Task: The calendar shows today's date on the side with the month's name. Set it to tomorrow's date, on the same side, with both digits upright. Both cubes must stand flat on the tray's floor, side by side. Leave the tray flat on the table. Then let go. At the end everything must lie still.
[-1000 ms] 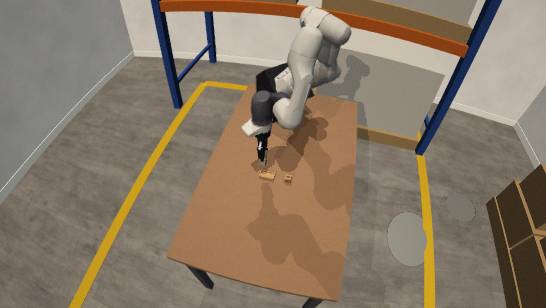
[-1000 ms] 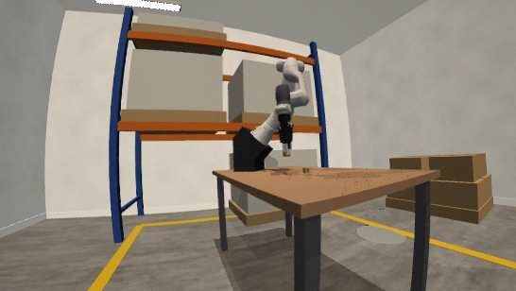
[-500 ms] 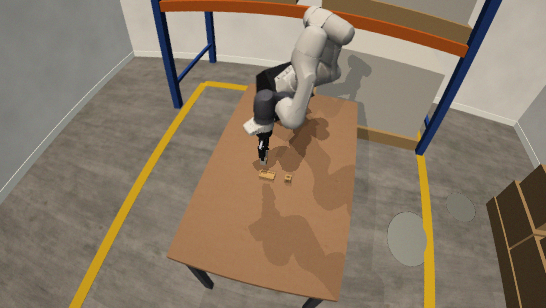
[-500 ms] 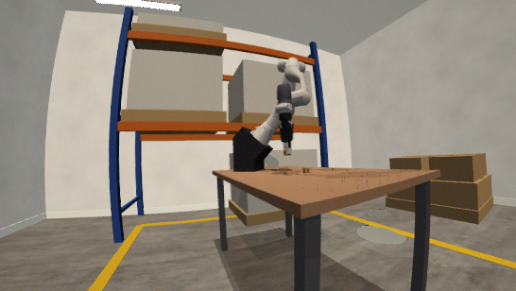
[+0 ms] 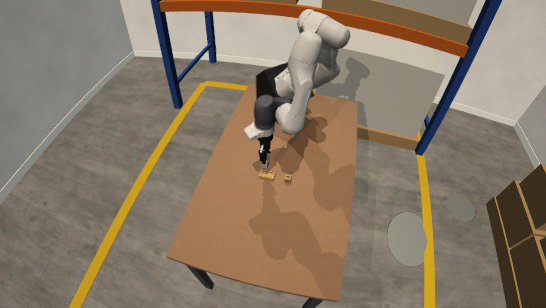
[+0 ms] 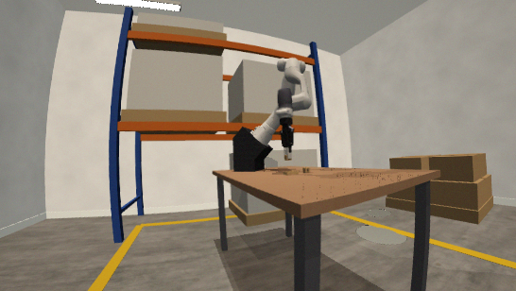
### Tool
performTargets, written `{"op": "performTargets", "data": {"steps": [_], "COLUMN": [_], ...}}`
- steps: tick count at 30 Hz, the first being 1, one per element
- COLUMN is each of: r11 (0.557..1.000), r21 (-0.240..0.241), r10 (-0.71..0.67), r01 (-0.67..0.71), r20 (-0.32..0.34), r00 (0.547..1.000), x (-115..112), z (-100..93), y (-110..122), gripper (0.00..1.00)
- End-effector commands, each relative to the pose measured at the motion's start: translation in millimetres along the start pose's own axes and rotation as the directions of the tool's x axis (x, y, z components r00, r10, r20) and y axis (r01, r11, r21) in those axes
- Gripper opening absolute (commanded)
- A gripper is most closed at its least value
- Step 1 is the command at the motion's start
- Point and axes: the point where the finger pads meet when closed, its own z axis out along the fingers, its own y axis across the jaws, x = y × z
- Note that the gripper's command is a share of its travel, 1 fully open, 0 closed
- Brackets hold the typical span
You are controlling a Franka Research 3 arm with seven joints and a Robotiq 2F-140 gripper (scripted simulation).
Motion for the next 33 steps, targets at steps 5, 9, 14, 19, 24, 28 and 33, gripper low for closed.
{"op": "performTargets", "data": {"steps": [5,9,14,19,24,28,33], "r11": [1.0,1.0,1.0,1.0,1.0,1.0,1.0], "r21": [0.018,0.018,0.018,0.018,0.018,0.018,0.018], "r10": [-0.011,-0.011,-0.011,-0.011,-0.011,-0.011,-0.011], "r01": [0.012,0.012,0.012,0.012,0.012,0.012,0.012], "r20": [-0.014,-0.014,-0.014,-0.014,-0.014,-0.014,-0.014], "r00": [1.0,1.0,1.0,1.0,1.0,1.0,1.0], "x": [6,6,6,6,6,6,6], "z": [18.9,26.4,33.7,35.1,35.1,35.1,35.1], "y": [-5,-5,-6,-6,-6,-6,-6], "gripper": [0.17,0.17,0.17,0.17,0.17,0.17,0.17]}}
